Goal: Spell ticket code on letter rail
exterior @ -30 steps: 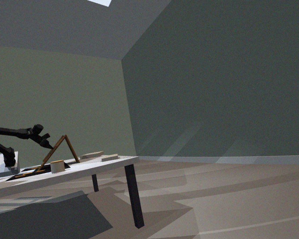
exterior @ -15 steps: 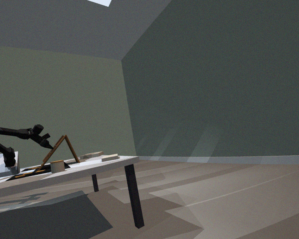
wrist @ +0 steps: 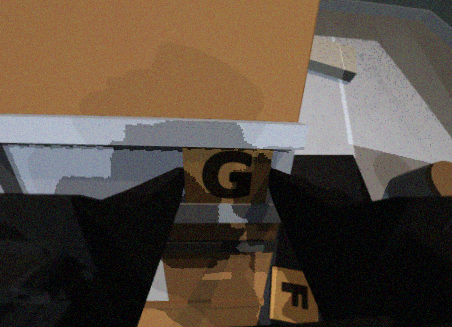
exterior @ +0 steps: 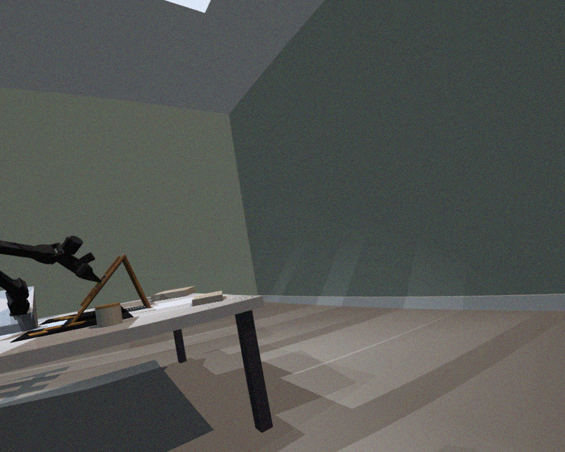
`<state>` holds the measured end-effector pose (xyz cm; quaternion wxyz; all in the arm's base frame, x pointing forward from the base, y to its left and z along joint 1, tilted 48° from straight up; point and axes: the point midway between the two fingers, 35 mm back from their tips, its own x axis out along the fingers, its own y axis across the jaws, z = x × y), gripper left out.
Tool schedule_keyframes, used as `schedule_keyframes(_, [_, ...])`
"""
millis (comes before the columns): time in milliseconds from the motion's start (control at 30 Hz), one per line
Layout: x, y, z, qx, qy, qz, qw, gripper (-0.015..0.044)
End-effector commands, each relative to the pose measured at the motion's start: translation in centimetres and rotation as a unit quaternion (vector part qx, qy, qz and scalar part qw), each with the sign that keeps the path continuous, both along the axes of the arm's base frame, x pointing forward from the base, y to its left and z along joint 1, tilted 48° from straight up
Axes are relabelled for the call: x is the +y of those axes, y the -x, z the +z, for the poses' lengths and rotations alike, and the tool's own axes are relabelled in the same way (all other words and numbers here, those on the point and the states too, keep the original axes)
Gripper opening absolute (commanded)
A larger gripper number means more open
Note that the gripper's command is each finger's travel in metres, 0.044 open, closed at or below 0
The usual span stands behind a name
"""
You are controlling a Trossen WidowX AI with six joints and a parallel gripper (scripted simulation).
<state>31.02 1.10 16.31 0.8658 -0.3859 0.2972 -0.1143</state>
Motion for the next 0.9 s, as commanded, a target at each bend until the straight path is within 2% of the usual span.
schedule_keyframes(0, [0.1,0.1,-0.5,0.001,0.001,-0.003,1.000,0.0000])
schedule_keyframes(867, [1.5,0.1,-1.9,0.002,0.000,-0.003,1.000,0.0000])
